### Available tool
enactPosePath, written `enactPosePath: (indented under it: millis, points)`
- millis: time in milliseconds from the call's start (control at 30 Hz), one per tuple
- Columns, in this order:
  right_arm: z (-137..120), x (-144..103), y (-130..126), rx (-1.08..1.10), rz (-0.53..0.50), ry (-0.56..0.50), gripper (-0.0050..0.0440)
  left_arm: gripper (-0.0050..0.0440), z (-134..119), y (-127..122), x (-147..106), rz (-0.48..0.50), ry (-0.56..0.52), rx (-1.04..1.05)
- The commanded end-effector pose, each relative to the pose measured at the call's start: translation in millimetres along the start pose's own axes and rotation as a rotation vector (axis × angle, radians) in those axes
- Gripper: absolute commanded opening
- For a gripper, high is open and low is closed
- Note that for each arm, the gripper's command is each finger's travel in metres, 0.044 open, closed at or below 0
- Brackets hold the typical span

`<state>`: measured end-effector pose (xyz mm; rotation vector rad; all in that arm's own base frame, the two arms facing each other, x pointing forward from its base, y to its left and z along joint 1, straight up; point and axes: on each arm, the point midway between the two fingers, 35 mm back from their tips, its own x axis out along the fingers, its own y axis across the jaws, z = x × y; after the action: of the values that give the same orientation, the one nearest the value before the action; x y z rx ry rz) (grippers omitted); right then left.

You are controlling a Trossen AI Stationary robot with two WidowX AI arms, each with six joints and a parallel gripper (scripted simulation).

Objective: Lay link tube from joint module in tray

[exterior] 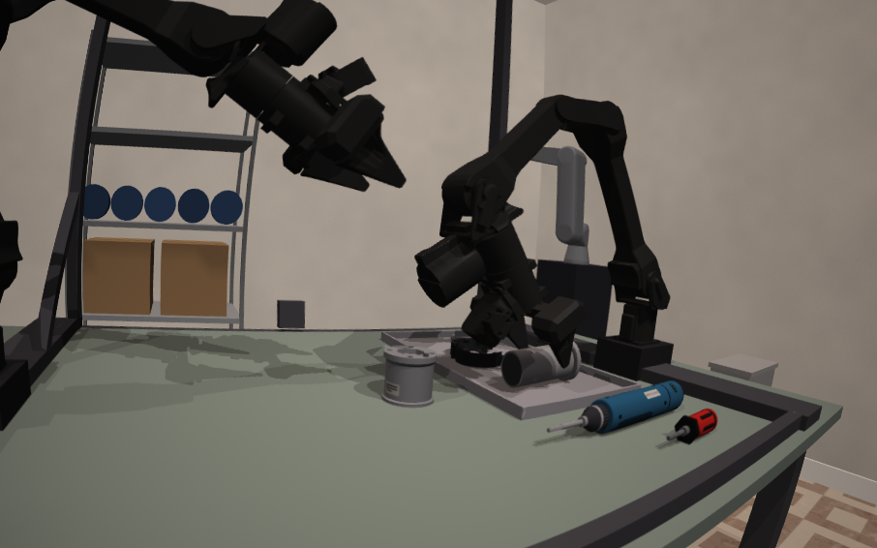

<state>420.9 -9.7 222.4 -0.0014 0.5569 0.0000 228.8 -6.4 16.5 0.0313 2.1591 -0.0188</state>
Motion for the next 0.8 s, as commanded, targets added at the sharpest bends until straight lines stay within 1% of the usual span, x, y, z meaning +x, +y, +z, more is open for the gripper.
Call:
enactPosePath:
  millis: [0, 167, 333, 400, 433, 533, 767]
  points:
    - [8, -5, 0, 0.001, -0.001, -0.022, 0.044, 0.044, 3, 0, -22, 0.001, -0.021, -0.003]
    - [8, -5, 0, 0.001, -0.001, -0.022, 0.044, 0.044, 2, 0, -54, 0.001, -0.019, -0.003]
    - [8, -5, 0, 0.001, -0.001, -0.022, 0.044, 0.044, -3, -1, -55, 0.002, -0.027, -0.003]
    - [8, -5, 0, 0.001, -0.001, -0.022, 0.044, 0.044, -6, -1, -58, 0.002, -0.058, -0.001]
    - [8, -5, 0, 0.001, -0.001, -0.022, 0.044, 0.044, -8, -1, -56, 0.002, -0.063, -0.001]
    - [8, -5, 0, 0.001, -0.001, -0.022, 0.044, 0.044, -15, -2, -57, 0.001, -0.132, -0.003]
    - [8, -5, 0, 0.001, -0.001, -0.022, 0.044, 0.044, -37, -5, -59, -0.001, -0.367, -0.002]
